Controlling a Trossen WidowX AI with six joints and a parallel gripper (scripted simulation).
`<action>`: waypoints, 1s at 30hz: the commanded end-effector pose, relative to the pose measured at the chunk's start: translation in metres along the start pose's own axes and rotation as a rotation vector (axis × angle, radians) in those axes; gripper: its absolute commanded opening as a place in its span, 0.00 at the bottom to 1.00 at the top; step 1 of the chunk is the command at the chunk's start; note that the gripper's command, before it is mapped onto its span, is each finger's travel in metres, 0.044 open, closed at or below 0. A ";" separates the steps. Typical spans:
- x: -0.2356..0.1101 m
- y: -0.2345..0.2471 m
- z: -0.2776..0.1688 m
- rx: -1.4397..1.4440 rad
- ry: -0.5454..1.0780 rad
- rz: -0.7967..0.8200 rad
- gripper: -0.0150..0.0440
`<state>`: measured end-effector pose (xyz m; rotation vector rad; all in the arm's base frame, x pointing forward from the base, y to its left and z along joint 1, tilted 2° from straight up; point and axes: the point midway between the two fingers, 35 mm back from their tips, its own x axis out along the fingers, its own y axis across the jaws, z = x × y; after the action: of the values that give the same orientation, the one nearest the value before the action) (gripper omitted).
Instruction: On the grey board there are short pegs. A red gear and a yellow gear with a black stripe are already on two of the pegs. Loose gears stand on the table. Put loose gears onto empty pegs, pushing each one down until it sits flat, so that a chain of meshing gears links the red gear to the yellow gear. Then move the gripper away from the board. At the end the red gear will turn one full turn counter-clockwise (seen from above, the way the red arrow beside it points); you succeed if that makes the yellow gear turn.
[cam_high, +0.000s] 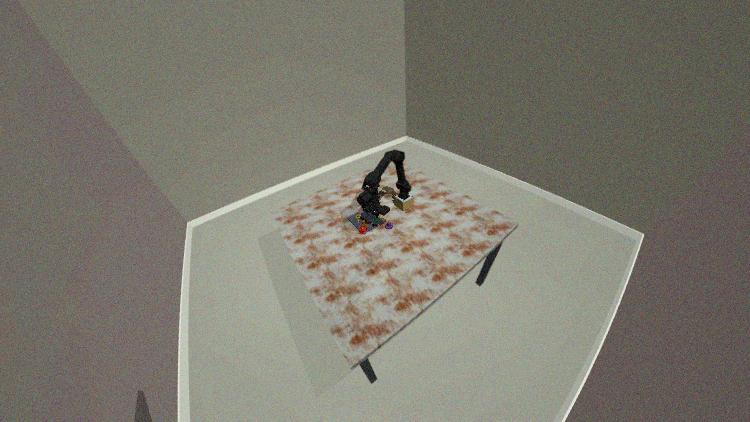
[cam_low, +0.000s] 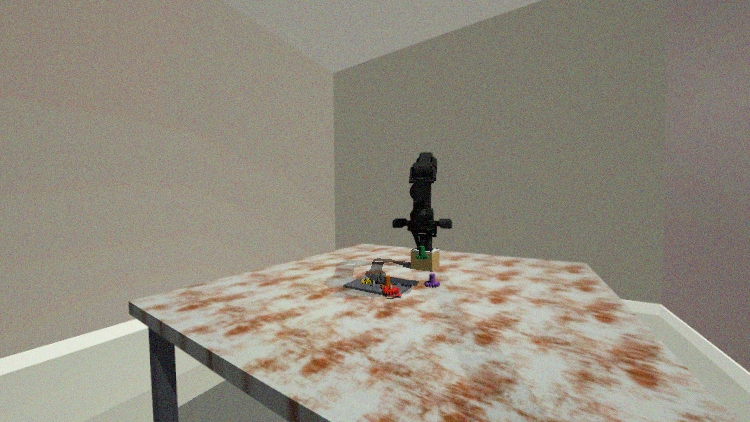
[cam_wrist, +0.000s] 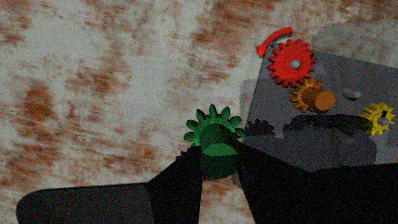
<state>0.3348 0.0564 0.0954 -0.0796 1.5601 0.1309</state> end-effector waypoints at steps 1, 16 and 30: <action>0.006 -0.013 -0.001 -0.004 0.002 -0.004 0.25; 0.023 -0.051 -0.007 -0.004 0.003 -0.007 0.25; 0.038 -0.085 -0.017 -0.004 0.004 -0.009 0.25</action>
<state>0.3322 -0.0193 0.0602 -0.0837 1.5604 0.1267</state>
